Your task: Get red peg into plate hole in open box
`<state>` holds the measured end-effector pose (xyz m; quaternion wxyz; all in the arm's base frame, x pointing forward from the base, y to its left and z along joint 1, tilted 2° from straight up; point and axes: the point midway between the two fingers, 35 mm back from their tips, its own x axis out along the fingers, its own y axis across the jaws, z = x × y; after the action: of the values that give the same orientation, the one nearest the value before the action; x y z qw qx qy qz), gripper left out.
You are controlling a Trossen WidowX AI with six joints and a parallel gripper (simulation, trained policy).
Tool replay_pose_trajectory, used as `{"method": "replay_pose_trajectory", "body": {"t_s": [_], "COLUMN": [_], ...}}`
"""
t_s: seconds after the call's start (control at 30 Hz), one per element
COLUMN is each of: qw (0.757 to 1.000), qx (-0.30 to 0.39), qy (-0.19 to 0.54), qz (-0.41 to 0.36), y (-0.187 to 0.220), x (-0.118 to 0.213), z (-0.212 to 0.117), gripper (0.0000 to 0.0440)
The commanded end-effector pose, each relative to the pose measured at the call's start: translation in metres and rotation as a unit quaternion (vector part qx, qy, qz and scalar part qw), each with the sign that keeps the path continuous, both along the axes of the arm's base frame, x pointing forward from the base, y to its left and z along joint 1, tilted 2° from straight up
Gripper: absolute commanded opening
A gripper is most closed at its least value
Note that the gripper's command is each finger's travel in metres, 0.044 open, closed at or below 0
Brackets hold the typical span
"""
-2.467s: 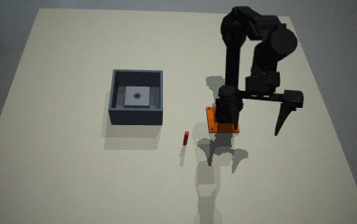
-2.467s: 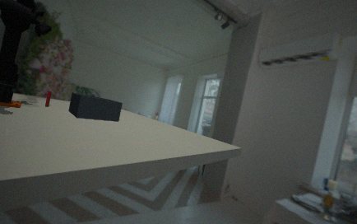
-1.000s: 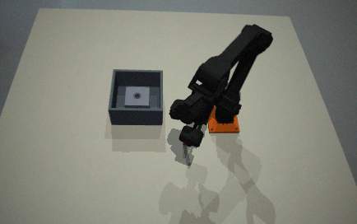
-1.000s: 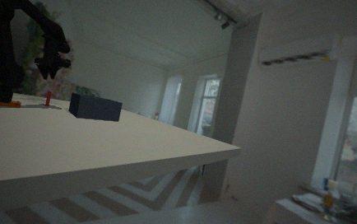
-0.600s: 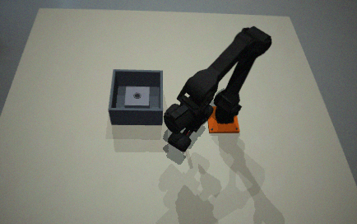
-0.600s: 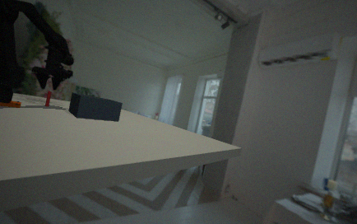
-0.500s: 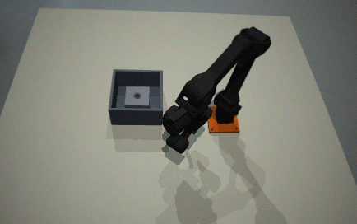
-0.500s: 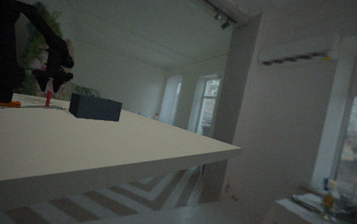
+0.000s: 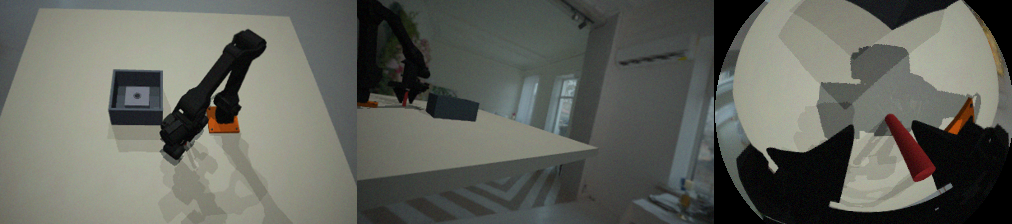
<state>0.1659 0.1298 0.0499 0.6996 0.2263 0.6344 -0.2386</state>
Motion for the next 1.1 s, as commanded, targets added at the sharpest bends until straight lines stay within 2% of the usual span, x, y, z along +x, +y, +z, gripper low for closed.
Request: {"method": "replay_pose_trajectory", "body": {"t_s": [0.0, 0.2, 0.3, 0.7, 0.9, 1.07], "qw": [1.000, 0.999, 0.999, 0.997, 0.994, 0.990], "qx": [-0.013, -0.031, -0.040, -0.058, -0.064, -0.071], "qy": [0.008, 0.022, 0.028, -0.041, -0.076, -0.098], "qz": [-0.009, -0.019, -0.019, -0.016, -0.041, -0.073], "y": [-0.005, -0.010, -0.011, -0.024, -0.035, -0.049], "x": [-0.001, -0.002, -0.001, 0.025, 0.040, 0.054], "z": [-0.009, -0.013, -0.015, 0.047, 0.081, 0.096], "gripper": [0.0229, 0.0073, 0.0010, 0.0000, 0.0001, 0.0002]}}
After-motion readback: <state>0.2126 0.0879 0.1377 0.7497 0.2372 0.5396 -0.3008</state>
